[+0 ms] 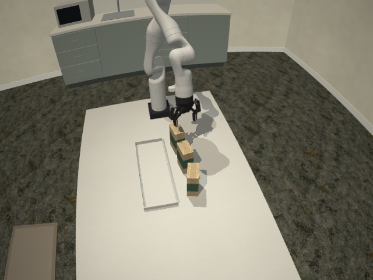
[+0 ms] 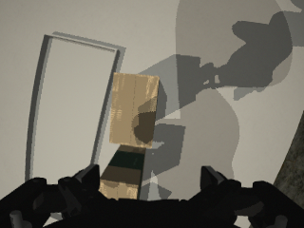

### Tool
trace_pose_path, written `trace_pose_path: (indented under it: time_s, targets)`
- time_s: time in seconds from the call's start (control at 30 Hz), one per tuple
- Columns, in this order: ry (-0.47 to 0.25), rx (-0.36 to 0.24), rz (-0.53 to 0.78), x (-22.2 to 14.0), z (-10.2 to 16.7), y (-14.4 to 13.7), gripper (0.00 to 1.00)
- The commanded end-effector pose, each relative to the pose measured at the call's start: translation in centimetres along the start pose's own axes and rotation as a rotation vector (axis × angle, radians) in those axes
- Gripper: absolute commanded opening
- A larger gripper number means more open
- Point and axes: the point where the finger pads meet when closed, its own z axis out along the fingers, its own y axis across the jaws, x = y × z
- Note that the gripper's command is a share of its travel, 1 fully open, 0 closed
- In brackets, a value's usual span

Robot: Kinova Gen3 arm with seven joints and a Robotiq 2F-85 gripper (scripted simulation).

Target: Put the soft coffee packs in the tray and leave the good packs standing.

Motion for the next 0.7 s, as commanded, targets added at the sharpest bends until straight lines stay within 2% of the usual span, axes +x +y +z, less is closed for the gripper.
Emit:
trace_pose_path:
  time_s: [0.0,0.3,0.67]
  targets:
    - [0.027,-0.005,0.028,0.7,-0.2,-0.8,1.00]
    - [0.127,-0.022,0.076,3.5,-0.4,-1.9,1.00]
    - [0.161,-0.030,0.092,4.5,-0.5,-2.2,1.00]
